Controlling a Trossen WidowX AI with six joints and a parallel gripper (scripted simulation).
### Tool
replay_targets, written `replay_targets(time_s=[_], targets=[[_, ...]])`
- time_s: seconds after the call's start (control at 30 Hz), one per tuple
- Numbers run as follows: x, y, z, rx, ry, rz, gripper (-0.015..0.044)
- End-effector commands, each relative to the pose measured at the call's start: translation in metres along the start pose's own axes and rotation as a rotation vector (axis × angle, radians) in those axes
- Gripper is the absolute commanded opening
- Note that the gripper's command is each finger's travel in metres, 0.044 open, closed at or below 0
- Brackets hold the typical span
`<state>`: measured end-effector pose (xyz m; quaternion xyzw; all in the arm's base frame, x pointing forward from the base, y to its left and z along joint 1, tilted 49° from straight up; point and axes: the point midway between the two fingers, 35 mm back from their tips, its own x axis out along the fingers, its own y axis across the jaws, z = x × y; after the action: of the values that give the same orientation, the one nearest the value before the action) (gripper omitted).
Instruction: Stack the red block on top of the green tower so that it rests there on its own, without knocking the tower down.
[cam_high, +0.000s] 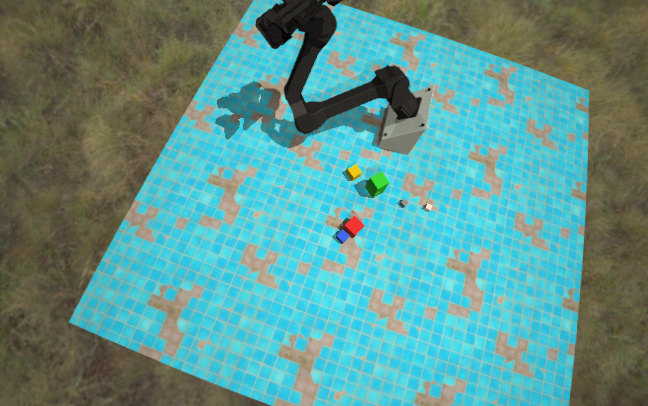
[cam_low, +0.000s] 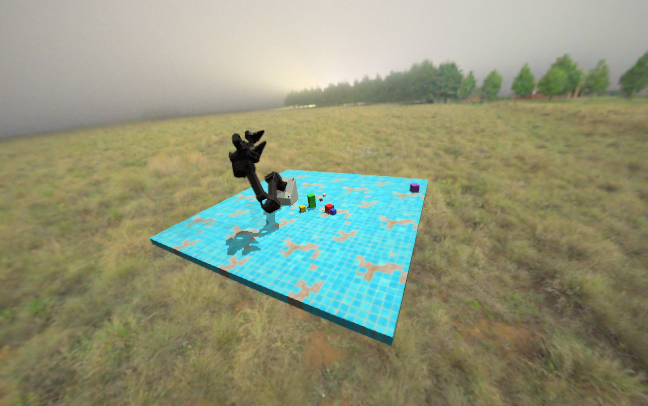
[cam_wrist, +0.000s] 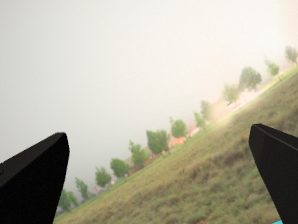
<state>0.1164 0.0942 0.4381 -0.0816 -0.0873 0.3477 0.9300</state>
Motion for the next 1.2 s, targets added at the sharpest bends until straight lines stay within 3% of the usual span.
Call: replay_targets(time_s=[0.0, 0.5, 1.17], targets=[[0.000, 0.000, 0.000, -0.001, -0.001, -0.002, 0.0426], [0.017, 0.037, 0.037, -0.145, -0.074, -0.206, 0.0440], [0.074, 0.080, 0.033, -0.352, -0.050, -0.315, 0.0440]])
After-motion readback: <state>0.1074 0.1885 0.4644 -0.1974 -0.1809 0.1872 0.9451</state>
